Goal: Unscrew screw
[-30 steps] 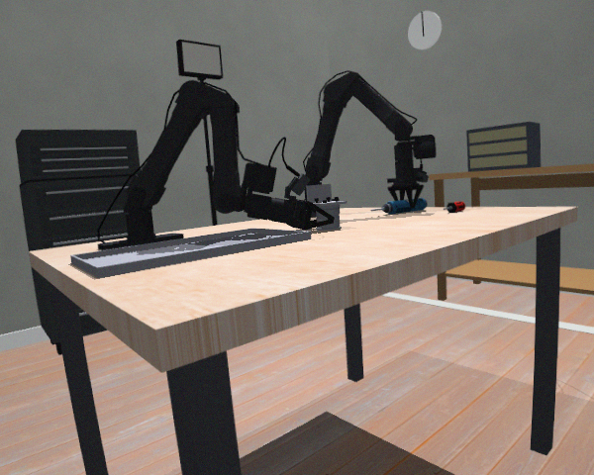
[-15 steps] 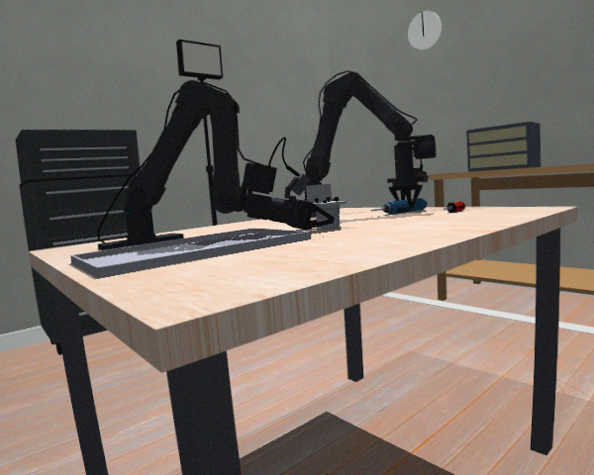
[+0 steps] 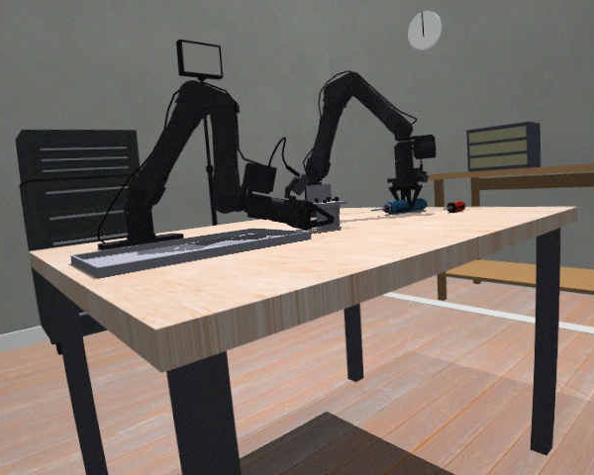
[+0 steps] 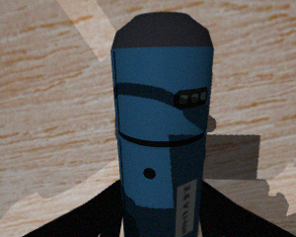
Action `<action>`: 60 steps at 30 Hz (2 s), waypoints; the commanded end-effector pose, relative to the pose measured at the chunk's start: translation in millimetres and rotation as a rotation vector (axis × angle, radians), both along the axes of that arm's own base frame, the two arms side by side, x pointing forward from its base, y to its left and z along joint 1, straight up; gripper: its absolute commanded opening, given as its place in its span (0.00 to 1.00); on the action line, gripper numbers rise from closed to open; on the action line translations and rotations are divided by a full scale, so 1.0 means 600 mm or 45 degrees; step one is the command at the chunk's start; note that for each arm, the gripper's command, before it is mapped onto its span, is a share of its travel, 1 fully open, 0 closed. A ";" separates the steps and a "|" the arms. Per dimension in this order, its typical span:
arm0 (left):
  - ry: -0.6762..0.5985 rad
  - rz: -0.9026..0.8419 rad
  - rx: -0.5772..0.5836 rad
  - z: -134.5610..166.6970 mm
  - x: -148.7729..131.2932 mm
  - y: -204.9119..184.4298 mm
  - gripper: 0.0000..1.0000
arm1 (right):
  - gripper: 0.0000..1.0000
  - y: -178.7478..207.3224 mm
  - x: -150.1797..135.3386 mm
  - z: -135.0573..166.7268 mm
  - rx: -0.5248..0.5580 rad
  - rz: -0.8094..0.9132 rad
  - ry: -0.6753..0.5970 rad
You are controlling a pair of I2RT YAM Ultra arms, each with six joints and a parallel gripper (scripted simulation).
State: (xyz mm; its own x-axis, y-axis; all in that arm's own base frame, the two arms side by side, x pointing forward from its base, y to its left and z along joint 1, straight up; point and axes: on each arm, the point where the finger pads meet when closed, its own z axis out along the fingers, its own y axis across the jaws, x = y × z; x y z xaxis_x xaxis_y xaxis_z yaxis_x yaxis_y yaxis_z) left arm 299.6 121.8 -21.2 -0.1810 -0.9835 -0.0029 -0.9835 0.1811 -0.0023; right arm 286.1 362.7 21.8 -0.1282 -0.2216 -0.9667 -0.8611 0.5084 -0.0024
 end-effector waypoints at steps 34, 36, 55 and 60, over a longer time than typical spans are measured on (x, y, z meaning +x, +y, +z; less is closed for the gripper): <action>-0.016 -0.004 0.016 0.006 0.006 0.004 0.43 | 0.59 0.003 0.002 0.003 0.003 -0.004 0.001; -0.016 -0.004 0.016 0.006 0.006 0.004 0.43 | 0.59 0.003 0.002 0.003 0.003 -0.004 0.001; -0.016 -0.004 0.016 0.006 0.006 0.004 0.42 | 0.59 0.003 0.002 0.003 0.003 -0.004 0.001; -0.016 -0.004 0.016 0.006 0.006 0.004 0.42 | 0.59 0.003 0.002 0.003 0.003 -0.004 0.001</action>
State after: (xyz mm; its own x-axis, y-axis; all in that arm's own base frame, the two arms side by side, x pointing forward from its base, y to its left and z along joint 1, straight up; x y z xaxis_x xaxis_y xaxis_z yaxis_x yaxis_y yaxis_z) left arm 299.4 121.7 -21.4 -0.1810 -0.9835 -0.0024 -0.9835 0.1810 -0.0015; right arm 286.1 362.7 21.8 -0.1282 -0.2216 -0.9667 -0.8611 0.5084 -0.0024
